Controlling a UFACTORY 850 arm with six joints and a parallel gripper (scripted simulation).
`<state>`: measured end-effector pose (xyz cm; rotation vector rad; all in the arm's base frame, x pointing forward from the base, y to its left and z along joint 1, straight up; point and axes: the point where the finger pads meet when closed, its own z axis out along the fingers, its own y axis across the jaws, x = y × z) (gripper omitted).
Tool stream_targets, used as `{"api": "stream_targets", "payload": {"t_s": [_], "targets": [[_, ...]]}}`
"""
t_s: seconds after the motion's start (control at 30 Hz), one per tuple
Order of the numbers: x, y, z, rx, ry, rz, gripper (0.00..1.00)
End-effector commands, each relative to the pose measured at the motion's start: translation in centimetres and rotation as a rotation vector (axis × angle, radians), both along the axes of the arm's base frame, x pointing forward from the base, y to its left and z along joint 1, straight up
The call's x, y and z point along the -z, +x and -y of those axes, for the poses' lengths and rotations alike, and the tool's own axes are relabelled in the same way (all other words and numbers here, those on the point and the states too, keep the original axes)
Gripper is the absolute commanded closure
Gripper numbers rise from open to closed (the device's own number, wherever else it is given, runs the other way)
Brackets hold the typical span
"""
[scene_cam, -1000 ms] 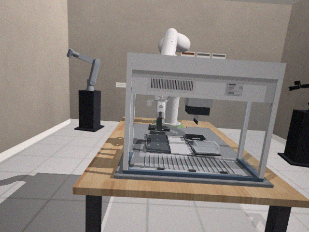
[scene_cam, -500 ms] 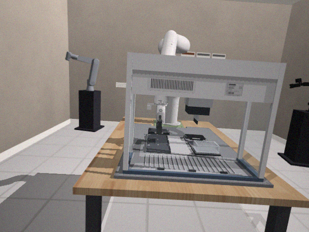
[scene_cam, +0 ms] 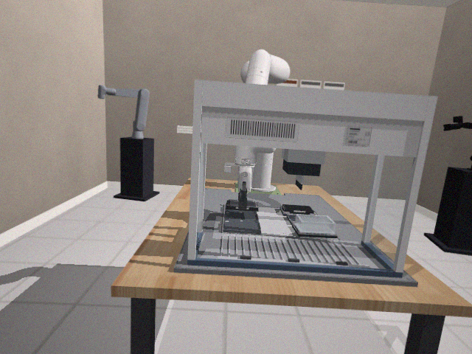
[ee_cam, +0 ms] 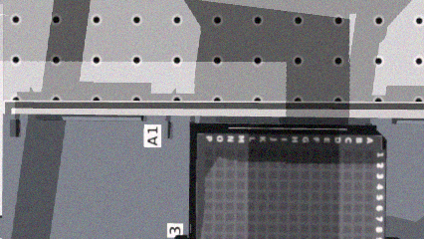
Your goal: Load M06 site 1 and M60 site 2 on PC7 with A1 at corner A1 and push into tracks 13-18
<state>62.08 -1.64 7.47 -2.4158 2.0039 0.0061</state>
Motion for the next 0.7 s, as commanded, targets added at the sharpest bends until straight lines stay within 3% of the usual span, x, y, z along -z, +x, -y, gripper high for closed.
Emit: {"api": "stream_targets", "payload": {"t_s": [0.0, 0.43, 0.67], "targets": [[0.4, 0.1, 0.0, 0.0, 0.0, 0.003, 1.0], [2.3, 0.1, 0.0, 0.0, 0.0, 0.003, 1.0], [2.3, 0.1, 0.0, 0.0, 0.0, 0.003, 1.0]]}}
